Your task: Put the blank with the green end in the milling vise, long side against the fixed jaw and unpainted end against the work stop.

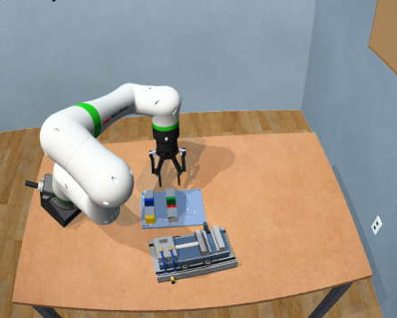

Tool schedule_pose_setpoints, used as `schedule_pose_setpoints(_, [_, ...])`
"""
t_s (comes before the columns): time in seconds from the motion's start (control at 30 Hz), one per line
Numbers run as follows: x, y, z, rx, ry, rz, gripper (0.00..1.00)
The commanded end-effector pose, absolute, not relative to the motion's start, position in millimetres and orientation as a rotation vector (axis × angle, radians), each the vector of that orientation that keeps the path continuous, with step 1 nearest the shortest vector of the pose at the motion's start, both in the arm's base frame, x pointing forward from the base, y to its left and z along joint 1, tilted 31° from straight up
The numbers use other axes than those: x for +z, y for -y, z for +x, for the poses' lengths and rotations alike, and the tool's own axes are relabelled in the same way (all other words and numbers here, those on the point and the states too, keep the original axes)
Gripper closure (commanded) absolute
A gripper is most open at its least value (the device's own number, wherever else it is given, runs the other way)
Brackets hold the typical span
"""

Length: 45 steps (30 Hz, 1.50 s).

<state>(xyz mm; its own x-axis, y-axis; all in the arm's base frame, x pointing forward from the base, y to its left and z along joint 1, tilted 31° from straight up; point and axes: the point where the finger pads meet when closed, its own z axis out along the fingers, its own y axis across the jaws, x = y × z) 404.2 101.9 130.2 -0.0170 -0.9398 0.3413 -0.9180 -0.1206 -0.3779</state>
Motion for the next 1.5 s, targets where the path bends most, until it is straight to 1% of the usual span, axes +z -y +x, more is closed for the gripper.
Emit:
schedule_pose_setpoints(0.0, [131, -102, 404, -0.816, -2.054, -2.172, 0.5])
schedule_pose_setpoints(0.33, [131, -102, 404, -0.816, -2.054, -2.172, 0.5])
schedule_pose_setpoints(1.47, [67, -78, 434, -0.816, -2.054, -2.172, 0.5])
